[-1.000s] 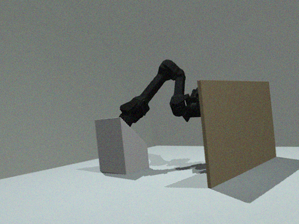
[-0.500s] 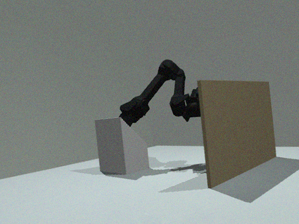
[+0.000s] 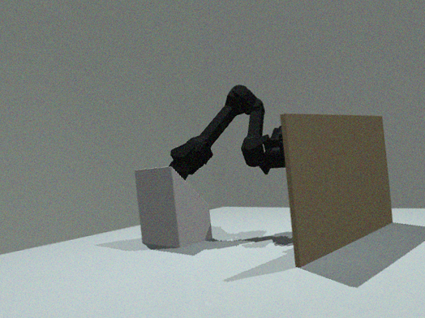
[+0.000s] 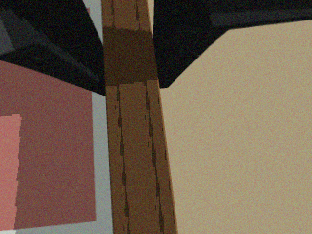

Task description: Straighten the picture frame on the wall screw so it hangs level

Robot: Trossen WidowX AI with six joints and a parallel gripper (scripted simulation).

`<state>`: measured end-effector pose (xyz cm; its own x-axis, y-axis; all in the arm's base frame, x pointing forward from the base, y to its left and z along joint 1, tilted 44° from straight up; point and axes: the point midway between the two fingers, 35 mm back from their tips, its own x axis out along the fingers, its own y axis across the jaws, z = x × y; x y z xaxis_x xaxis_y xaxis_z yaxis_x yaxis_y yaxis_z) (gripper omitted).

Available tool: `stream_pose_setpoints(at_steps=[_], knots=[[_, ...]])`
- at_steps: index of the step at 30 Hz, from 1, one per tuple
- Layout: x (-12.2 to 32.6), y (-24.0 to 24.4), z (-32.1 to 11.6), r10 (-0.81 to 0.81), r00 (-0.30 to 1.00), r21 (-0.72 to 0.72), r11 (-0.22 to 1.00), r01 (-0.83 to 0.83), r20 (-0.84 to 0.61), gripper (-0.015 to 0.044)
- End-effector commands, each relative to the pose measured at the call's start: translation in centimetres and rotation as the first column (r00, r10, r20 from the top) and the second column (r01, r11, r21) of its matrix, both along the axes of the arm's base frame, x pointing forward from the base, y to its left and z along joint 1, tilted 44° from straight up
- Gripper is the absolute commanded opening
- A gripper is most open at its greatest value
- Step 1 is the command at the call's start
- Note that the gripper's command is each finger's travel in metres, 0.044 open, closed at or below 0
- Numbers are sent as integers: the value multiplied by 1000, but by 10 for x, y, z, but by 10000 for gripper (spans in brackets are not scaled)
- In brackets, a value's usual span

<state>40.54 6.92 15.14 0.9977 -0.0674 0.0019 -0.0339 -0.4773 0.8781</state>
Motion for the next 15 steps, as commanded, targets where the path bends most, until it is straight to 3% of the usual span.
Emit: stream_pose_setpoints(at_steps=[1,15], knots=[[0,-2,-1,-13,1000,-3,1000,13,2,0],[0,0,-2,-3,1000,3,1000,3,-2,0]])
